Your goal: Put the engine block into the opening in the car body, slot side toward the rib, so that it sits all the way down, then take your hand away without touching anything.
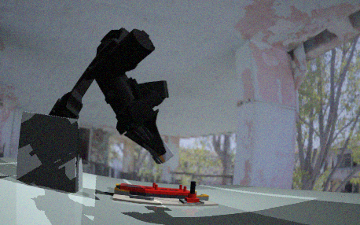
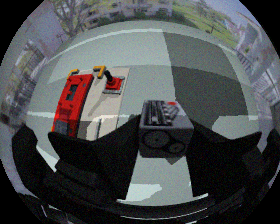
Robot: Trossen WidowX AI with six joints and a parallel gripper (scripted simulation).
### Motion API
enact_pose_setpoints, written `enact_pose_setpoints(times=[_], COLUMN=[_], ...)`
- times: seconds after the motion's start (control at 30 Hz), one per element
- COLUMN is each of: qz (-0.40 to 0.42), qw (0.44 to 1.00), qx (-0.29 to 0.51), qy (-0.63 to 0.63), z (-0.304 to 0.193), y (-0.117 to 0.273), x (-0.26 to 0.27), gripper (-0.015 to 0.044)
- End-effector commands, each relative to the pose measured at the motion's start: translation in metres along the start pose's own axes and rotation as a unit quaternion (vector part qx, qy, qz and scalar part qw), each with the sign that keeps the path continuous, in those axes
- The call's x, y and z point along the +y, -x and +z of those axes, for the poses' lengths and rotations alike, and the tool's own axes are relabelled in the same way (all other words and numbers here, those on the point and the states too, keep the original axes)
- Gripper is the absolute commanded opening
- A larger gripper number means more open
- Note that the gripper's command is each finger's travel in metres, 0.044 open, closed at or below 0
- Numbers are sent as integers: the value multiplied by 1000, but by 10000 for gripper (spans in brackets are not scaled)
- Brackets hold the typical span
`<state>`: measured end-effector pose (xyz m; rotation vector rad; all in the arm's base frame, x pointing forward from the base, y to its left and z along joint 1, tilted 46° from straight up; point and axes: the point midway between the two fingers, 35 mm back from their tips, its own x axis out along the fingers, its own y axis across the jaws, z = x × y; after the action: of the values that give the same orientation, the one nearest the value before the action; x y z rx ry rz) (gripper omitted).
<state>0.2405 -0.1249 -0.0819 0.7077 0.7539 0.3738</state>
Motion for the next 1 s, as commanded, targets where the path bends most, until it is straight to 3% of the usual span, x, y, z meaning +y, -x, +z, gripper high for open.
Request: enact_pose_setpoints(times=[0.0, 0.97], qz=[3, 4], qw=[1000, 1000], qx=[-11, -11], qy=[-4, -5], z=[-7, -38], y=[-6, -42], x=[0, 2], gripper=[0, 0])
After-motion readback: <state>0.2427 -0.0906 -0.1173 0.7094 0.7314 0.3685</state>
